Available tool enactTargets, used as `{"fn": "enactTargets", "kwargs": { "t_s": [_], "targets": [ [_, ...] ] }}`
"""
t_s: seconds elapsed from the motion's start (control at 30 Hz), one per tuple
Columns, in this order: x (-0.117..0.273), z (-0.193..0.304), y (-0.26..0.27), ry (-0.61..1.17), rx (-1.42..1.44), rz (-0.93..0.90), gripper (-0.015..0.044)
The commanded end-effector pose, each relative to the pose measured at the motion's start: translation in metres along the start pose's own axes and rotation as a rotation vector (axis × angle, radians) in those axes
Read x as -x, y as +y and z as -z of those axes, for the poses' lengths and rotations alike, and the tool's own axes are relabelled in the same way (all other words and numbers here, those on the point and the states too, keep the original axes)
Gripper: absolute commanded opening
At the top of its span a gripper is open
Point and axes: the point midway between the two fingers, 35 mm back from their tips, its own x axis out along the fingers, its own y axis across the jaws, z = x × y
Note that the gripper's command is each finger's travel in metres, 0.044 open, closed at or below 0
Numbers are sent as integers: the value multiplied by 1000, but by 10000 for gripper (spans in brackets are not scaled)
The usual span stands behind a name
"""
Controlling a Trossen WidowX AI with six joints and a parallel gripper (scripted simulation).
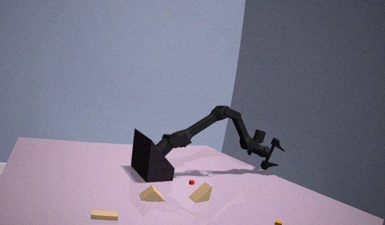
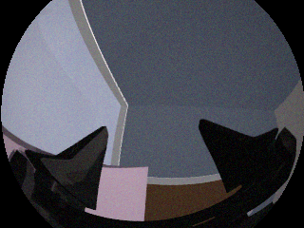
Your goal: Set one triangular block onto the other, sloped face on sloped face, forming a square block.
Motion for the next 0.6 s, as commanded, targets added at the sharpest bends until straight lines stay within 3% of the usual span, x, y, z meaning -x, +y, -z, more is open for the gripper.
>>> {"fn": "enactTargets", "kwargs": {
  "t_s": [0.0, 0.57],
  "targets": [
    [-15, 51, 2, 75, -10, -20, 440],
    [-29, 273, 11, 457, -77, -133, 440]
  ]
}}
